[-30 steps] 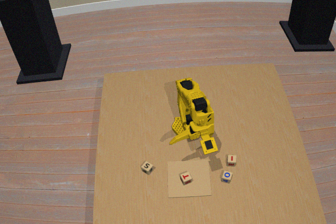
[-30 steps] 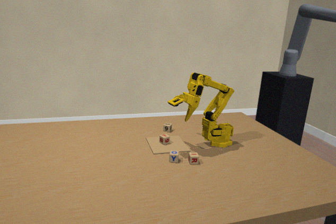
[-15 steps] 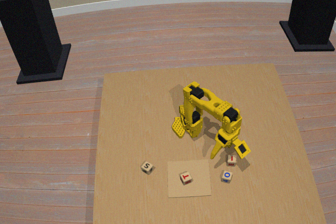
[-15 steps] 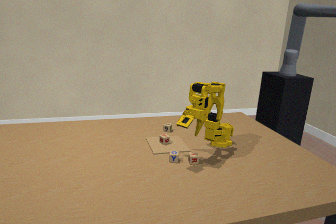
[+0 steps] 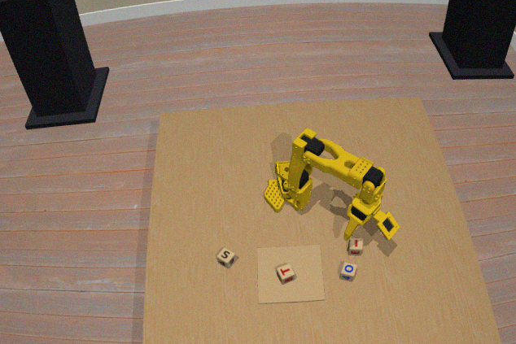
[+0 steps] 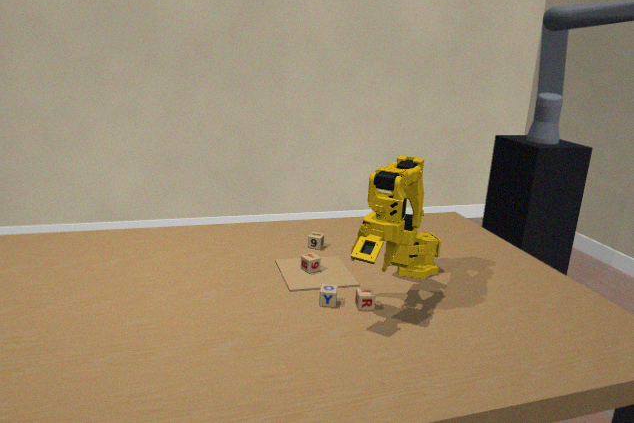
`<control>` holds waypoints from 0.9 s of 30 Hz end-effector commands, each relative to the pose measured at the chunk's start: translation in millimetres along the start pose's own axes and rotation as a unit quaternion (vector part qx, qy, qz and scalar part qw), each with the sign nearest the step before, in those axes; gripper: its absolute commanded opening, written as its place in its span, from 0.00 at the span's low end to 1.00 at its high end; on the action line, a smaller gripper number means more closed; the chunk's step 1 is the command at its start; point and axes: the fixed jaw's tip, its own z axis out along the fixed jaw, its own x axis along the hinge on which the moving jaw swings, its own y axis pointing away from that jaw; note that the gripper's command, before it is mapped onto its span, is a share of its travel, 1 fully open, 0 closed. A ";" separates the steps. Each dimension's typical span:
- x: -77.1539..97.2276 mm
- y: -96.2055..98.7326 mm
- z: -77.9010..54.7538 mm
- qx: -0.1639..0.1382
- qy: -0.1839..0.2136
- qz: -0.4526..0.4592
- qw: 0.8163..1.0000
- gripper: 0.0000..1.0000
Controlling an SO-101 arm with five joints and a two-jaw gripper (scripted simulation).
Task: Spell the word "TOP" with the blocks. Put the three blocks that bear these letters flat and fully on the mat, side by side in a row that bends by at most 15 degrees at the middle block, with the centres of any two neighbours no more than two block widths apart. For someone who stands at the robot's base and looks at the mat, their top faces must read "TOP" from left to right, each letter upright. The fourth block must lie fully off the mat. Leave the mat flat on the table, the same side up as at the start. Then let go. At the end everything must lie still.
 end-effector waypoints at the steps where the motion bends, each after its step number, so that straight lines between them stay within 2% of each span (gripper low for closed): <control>1: -9.1 3.0 -14.6 -0.005 -0.048 -0.002 0.999 0.35; 19: -11.6 0.0 -14.9 -0.005 -0.050 0.006 0.999 0.35; 22: -22.1 -14.3 -15.6 -0.005 -0.059 0.040 0.997 0.35; 27: -40.4 -49.8 -15.6 -0.004 -0.077 0.113 0.991 0.35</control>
